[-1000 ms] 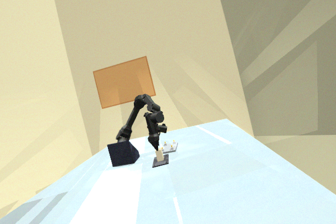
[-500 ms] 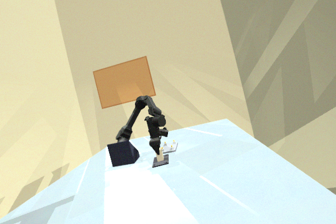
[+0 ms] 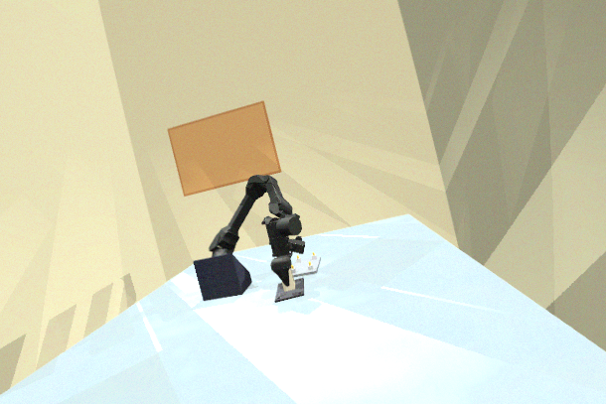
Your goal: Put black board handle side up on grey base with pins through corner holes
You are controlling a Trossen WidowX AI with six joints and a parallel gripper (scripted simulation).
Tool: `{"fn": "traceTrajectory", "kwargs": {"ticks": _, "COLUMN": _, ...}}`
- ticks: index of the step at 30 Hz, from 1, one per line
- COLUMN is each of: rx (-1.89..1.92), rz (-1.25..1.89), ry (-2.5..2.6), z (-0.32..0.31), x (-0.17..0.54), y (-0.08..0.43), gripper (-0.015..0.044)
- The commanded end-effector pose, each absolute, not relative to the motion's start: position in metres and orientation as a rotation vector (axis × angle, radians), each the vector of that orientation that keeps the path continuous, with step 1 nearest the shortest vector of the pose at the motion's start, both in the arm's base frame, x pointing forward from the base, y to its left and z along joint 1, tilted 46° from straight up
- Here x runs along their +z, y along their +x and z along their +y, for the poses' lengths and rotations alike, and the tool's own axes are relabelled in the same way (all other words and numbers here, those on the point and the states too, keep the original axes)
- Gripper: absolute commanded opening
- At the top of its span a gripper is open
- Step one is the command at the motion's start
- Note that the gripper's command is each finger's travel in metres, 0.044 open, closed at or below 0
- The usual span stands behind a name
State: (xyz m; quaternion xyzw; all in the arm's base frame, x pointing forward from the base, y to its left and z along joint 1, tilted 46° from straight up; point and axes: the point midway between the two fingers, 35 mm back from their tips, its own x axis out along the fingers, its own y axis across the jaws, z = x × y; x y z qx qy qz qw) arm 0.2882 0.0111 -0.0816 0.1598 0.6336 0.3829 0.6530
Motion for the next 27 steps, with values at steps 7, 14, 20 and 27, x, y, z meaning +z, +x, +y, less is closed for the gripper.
{"fn": "traceTrajectory", "kwargs": {"ticks": 7, "rx": 0.872, "rz": 1.442, "ry": 0.374, "z": 0.0175, "x": -0.0867, "y": 0.2852, "gripper": 0.0335}}
{"fn": "traceTrajectory", "kwargs": {"ticks": 14, "rx": 0.872, "rz": 1.442, "ry": 0.374, "z": 0.0175, "x": -0.0867, "y": 0.2852, "gripper": 0.0171}}
{"fn": "traceTrajectory", "kwargs": {"ticks": 20, "rx": 0.872, "rz": 1.442, "ry": 0.374, "z": 0.0175, "x": -0.0867, "y": 0.2852, "gripper": 0.0131}}
{"fn": "traceTrajectory", "kwargs": {"ticks": 27, "rx": 0.871, "rz": 1.442, "ry": 0.373, "z": 0.0111, "x": -0.0813, "y": 0.2873, "gripper": 0.0000}}
